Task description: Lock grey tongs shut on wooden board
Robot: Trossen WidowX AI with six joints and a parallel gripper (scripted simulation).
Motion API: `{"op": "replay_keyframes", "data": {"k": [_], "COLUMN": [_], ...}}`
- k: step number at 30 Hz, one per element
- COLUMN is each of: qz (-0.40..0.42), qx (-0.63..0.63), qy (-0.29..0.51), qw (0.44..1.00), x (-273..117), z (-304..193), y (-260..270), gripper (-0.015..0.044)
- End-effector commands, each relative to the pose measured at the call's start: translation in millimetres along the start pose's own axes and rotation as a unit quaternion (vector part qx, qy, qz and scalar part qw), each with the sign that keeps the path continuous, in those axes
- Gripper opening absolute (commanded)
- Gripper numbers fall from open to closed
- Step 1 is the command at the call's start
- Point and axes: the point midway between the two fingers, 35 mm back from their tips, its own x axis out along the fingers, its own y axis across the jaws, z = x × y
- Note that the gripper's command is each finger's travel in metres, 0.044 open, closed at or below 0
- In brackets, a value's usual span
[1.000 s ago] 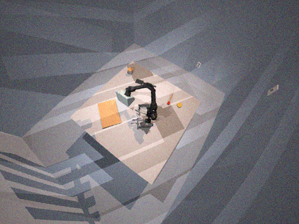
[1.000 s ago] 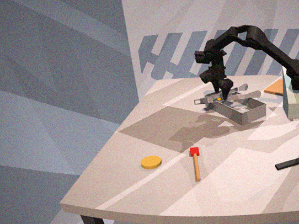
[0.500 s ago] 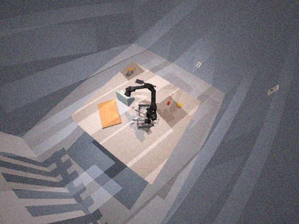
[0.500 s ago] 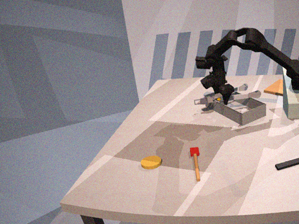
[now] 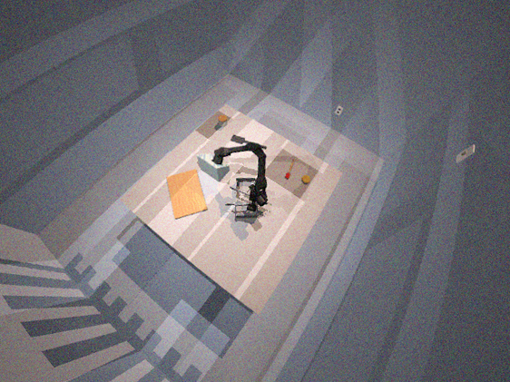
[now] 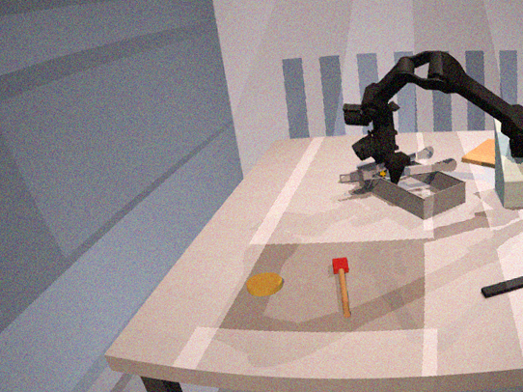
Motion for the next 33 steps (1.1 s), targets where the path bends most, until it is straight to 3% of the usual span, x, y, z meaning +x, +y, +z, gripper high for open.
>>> {"op": "replay_keyframes", "data": {"k": [1, 33], "qz": [0.0, 0.0], "qx": [-0.001, -0.001], "qy": [0.0, 0.0], "qw": [1.0, 1.0], "x": [-0.5, -0.5], "z": [0.6, 0.6], "y": [0.1, 0.1], "gripper": [0.0328, 0.0115]}}
